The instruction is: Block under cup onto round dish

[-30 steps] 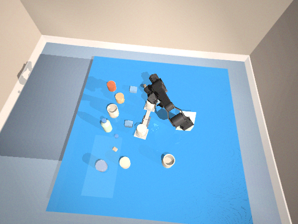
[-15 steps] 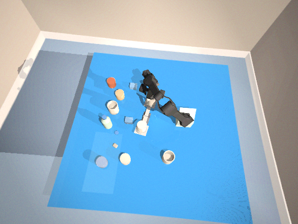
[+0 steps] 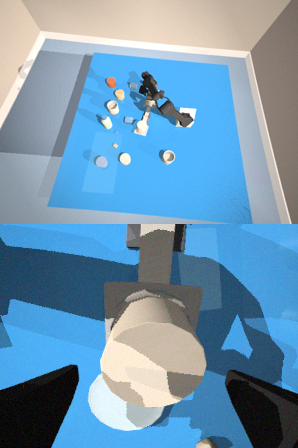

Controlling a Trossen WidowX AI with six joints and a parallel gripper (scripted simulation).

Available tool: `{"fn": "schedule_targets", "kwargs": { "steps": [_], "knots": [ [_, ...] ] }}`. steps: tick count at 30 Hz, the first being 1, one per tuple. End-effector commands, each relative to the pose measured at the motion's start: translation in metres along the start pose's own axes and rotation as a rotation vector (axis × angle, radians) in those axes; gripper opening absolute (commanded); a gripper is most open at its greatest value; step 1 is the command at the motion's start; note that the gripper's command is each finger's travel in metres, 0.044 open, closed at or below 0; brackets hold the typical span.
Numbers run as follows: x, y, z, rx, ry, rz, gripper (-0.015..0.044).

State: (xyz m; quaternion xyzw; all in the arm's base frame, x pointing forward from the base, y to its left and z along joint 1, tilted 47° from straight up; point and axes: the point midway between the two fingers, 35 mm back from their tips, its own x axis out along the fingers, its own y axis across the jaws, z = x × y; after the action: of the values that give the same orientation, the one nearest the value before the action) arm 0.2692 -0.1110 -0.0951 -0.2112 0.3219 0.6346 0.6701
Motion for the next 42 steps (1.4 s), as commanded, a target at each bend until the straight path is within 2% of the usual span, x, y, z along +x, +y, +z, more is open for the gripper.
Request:
{"fn": "schedule_targets", "kwargs": {
  "steps": [1,36,39,42],
  "knots": [
    [0.006,-0.001,0.0,0.004,-0.001,-0.003,0.044],
    [0.06,0.0,0.001,0.003,-0.005,-0.003,0.044],
    [0.06,0.0,0.001,0.003,-0.005,-0.003,0.0361],
    [0.06,0.0,0.001,0.003,-0.005,-0.003,0.0341]
  ]
}}
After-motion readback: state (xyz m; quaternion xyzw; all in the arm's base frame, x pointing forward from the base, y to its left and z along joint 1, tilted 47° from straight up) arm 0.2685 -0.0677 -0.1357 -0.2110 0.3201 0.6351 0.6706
